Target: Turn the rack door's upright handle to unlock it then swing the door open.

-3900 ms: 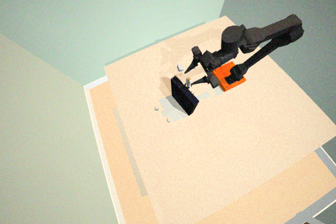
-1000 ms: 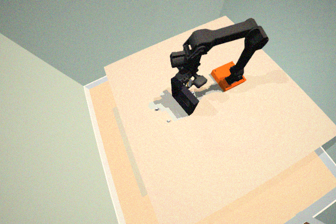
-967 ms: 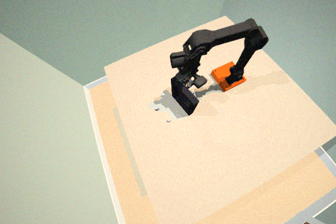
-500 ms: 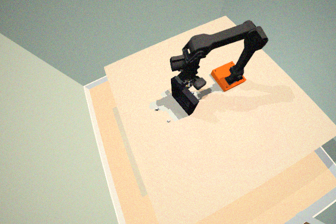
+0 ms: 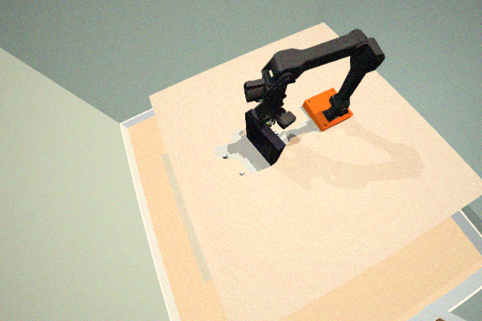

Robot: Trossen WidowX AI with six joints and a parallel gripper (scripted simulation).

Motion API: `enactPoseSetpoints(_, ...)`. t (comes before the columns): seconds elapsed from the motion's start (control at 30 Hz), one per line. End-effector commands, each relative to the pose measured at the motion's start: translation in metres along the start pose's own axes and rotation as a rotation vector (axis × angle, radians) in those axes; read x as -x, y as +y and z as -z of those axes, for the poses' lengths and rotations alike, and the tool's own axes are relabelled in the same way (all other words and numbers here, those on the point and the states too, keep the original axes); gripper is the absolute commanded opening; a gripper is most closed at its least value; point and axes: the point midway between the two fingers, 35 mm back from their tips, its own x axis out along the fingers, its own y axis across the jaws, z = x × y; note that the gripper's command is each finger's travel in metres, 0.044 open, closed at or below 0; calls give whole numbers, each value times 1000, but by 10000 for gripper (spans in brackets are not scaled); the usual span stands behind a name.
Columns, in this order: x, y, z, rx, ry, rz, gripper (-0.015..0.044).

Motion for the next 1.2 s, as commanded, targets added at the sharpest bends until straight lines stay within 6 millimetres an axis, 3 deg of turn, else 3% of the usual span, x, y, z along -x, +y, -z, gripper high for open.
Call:
enactPoseSetpoints(0.0,-1,0,0,-4,1,-1,14)
enactPoseSetpoints(0.1,-1,0,0,-77,1,-1,14)
enactPoseSetpoints(1.17,-1,0,0,-1654,1,0,14)
